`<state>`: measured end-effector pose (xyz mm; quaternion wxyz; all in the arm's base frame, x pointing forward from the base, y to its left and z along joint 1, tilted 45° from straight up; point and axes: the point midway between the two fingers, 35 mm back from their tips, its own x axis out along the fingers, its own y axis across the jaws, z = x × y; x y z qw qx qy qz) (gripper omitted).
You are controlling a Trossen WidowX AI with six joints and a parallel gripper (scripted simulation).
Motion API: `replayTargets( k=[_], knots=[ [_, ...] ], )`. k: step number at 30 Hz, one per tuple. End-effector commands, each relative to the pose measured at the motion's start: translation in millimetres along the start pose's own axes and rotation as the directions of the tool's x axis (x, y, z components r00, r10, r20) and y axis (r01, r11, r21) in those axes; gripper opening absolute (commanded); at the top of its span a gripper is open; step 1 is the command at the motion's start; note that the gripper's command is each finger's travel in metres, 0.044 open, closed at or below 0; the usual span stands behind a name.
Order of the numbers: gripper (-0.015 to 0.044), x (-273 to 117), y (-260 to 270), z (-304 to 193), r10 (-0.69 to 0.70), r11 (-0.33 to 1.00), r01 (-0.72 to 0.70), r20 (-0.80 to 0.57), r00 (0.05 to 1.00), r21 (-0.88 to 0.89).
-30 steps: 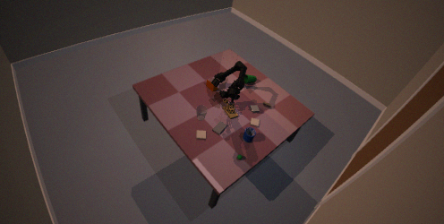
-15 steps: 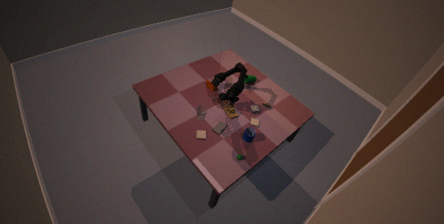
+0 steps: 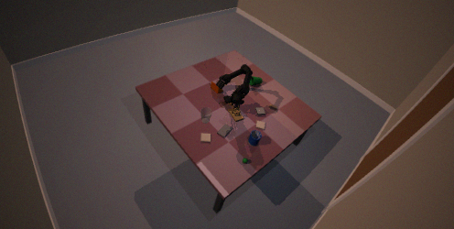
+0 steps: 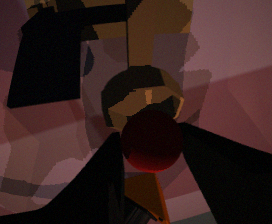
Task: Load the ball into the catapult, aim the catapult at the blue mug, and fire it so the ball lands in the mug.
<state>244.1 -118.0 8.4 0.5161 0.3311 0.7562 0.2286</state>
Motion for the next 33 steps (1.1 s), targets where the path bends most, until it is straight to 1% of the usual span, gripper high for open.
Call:
replayTargets(
  k=[1, 5, 7, 13, 17, 19, 20, 21, 27, 33],
  knots=[
    [0.0131, -0.3, 0.1, -0.2, 0.000, 1.000, 0.000, -0.001, 1.000, -0.001],
    [0.0236, -0.3, 0.1, -0.2, 0.000, 1.000, 0.000, -0.001, 1.000, -0.001],
    [0.0289, -6.7, 0.1, -1.8, -0.012, 1.000, 0.012, 0.018, 1.000, -0.002],
    [0.0440, -62.3, 1.4, -23.6, -0.120, 0.993, 0.120, 0.176, 0.977, 0.010],
    [0.0440, -95.9, 4.1, -43.9, -0.197, 0.980, 0.194, 0.271, 0.942, 0.039],
    [0.0440, -101.4, 4.8, -47.9, -0.210, 0.978, 0.206, 0.287, 0.935, 0.045],
    [0.0440, -86.6, 2.2, -34.8, -0.172, 0.985, 0.169, 0.252, 0.952, 0.033],
    [0.0440, -89.0, 0.7, -30.5, -0.179, 0.984, 0.174, 0.265, 0.948, 0.043],
    [0.0440, -119.6, -13.1, 18.7, -0.246, 0.968, 0.200, 0.413, 0.877, 0.152],
    [0.0440, -151.8, -19.4, 63.1, -0.279, 0.956, 0.173, 0.548, 0.789, 0.238]
  ],
)
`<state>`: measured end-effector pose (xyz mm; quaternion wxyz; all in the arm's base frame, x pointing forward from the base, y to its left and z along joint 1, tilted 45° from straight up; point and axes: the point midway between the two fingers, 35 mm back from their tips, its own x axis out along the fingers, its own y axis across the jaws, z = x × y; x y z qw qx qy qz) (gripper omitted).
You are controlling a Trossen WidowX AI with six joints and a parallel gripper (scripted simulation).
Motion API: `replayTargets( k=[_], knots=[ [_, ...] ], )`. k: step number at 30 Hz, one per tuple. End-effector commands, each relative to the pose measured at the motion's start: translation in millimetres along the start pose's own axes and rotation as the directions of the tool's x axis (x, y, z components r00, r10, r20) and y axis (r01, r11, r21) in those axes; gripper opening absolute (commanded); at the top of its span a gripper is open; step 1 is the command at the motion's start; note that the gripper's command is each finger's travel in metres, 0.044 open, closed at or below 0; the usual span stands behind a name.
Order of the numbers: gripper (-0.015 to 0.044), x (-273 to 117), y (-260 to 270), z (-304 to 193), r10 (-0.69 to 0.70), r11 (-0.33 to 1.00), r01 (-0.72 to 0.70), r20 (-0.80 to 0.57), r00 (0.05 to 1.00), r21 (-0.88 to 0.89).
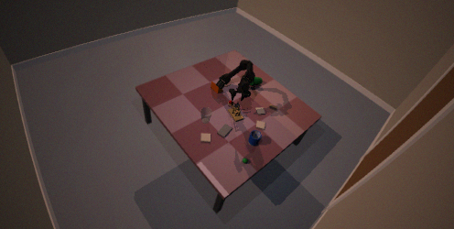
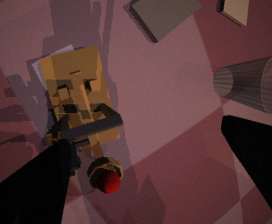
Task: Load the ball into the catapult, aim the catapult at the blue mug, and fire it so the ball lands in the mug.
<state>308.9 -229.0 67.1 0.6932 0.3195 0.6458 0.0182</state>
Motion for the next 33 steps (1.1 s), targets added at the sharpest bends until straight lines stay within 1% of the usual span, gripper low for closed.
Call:
replayTargets(
  k=[1, 8, 15, 16, 20, 22, 33],
  knots=[
    [0.0440, -3.2, -0.5, 38.3, -0.008, 0.998, 0.001, 0.113, 0.994, 0.064],
    [0.0440, -14.3, 2.5, 100.5, -0.001, 0.987, -0.047, 0.296, 0.955, 0.154],
    [0.0440, -31.8, 14.3, 168.8, 0.044, 0.963, -0.166, 0.487, 0.872, 0.212],
    [0.0440, -34.7, 16.8, 177.7, 0.053, 0.958, -0.188, 0.511, 0.858, 0.215],
    [0.0440, -46.2, 29.3, 211.4, 0.103, 0.965, -0.226, 0.604, 0.790, 0.131],
    [0.0440, -48.3, 31.7, 216.8, 0.113, 0.966, -0.232, 0.618, 0.778, 0.116],
    [0.0440, -48.3, 31.7, 216.8, 0.113, 0.966, -0.232, 0.618, 0.778, 0.116]
  ],
)
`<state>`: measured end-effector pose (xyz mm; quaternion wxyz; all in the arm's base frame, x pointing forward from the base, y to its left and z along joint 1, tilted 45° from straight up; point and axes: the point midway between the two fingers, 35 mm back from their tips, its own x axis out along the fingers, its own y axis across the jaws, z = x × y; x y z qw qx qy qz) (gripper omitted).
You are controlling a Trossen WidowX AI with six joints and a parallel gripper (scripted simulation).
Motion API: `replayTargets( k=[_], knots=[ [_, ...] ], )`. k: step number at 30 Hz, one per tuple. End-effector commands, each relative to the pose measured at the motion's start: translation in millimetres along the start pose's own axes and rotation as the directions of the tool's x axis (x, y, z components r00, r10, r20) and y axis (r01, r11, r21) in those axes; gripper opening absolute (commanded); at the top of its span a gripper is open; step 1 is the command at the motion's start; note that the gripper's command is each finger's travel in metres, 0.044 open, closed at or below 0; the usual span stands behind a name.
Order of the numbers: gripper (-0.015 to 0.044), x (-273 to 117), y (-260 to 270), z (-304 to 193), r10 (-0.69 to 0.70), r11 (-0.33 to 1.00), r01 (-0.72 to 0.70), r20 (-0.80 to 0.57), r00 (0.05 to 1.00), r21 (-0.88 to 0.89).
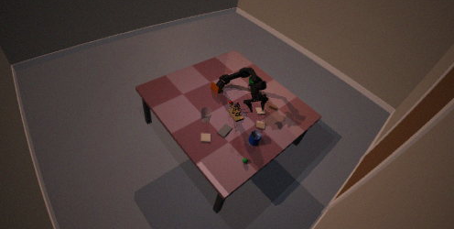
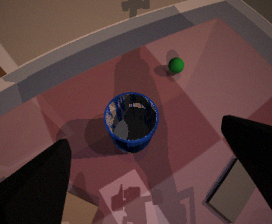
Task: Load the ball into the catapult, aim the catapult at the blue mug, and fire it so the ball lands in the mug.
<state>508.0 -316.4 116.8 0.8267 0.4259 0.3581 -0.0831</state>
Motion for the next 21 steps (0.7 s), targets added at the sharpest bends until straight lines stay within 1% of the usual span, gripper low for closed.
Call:
replayTargets(
  k=[1, 9, 21],
  knots=[
    [0.0440, 1.7, 0.8, 0.4, 0.006, 1.000, -0.006, 0.001, 1.000, 0.006],
    [0.0440, 1.7, 0.8, 0.4, 0.006, 1.000, -0.006, 0.001, 1.000, 0.006],
    [0.0125, 1.7, 0.8, 0.4, 0.006, 1.000, -0.006, 0.001, 1.000, 0.006]
  ],
)
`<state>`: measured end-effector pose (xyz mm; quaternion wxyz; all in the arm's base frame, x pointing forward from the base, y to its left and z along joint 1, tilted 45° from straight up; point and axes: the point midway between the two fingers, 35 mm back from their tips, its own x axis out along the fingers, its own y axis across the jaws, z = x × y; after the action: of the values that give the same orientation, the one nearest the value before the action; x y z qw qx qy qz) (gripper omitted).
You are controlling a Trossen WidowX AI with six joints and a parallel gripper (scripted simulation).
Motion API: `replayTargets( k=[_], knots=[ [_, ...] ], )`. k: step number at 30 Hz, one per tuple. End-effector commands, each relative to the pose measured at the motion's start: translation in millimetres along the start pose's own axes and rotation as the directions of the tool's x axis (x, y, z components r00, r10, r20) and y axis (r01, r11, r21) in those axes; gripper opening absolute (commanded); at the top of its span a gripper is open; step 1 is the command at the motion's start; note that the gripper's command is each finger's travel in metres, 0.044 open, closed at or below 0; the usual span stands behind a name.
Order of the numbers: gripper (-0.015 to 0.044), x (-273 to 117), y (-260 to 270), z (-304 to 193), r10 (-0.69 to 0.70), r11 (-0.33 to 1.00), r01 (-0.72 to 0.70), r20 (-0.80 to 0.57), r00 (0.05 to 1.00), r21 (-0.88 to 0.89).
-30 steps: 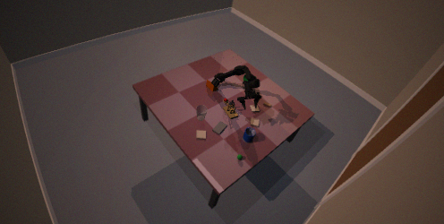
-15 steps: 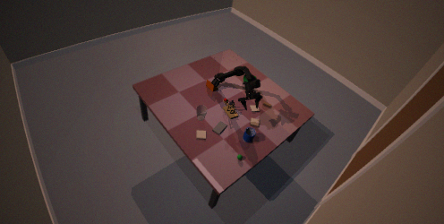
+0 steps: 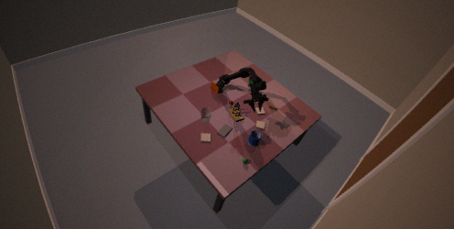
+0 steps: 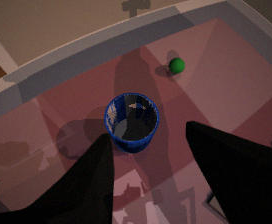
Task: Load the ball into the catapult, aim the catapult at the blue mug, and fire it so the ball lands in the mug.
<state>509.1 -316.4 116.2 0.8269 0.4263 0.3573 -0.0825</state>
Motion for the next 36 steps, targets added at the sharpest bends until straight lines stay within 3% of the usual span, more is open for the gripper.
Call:
replayTargets(
  k=[1, 5, 18, 36],
  knots=[
    [0.0099, 0.5, 0.7, 0.0, 0.004, 1.000, -0.004, 0.000, 1.000, 0.005],
    [0.0000, 0.5, 0.7, 0.0, 0.004, 1.000, -0.004, 0.000, 1.000, 0.005],
    [0.0000, 0.3, 1.4, -2.1, -0.002, 1.000, 0.002, -0.005, 1.000, -0.010],
    [0.0000, -11.5, 16.8, -66.8, -0.174, 0.889, 0.092, -0.145, 0.974, -0.450]
  ],
)
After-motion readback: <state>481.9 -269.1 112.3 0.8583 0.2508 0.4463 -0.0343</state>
